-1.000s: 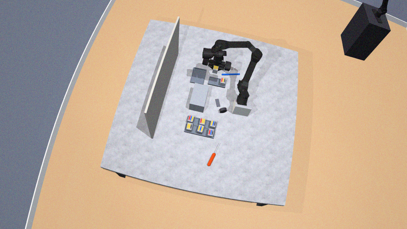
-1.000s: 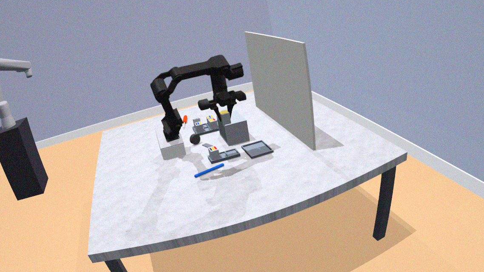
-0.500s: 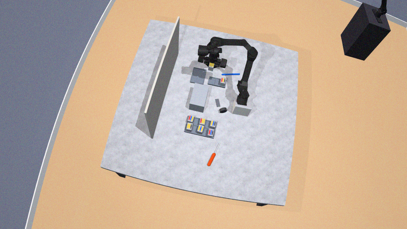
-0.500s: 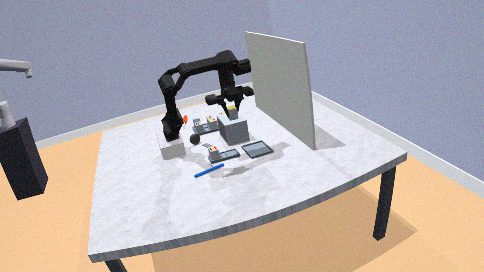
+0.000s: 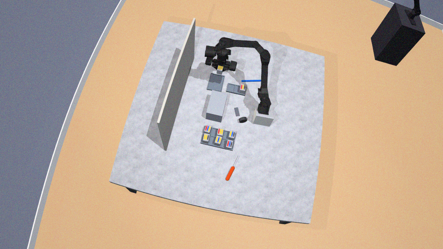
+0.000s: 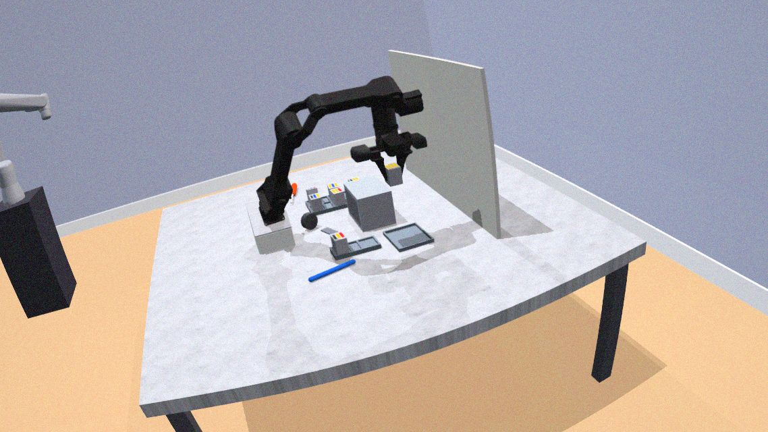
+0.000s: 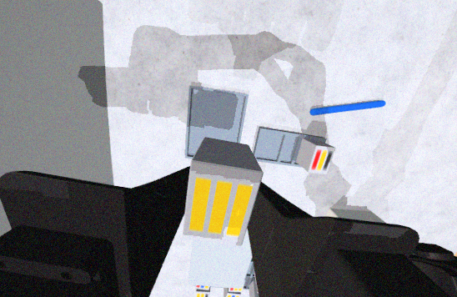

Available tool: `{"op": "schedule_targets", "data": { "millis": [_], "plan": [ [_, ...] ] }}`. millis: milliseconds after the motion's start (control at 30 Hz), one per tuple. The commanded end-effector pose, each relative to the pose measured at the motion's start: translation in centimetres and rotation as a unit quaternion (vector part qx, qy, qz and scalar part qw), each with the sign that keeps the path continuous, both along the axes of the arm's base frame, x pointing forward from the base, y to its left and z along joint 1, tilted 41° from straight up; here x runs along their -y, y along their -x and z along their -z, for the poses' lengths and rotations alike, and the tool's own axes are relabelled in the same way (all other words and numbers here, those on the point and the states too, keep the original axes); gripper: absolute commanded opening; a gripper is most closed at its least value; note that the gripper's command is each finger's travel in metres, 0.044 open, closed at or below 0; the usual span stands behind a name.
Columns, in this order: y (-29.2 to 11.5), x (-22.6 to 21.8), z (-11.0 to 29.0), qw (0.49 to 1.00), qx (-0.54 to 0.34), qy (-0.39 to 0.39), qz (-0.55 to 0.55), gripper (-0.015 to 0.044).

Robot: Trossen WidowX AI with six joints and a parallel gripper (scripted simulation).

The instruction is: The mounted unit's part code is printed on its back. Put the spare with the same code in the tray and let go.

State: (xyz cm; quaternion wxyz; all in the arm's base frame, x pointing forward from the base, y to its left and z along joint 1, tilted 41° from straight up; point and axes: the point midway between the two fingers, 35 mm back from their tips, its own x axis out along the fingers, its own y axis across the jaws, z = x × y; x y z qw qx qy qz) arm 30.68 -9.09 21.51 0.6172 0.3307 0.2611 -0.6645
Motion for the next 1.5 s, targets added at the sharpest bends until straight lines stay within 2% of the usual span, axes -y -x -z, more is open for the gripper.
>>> {"op": "schedule_targets", "data": {
  "millis": [0,1467],
  "plan": [
    [-1.4,0.4,0.0,1.0,0.001,0.002,0.0,0.0],
    [-2.1,2.5,2.6,1.0,0.002,-0.001,0.0,0.0]
  ]
}}
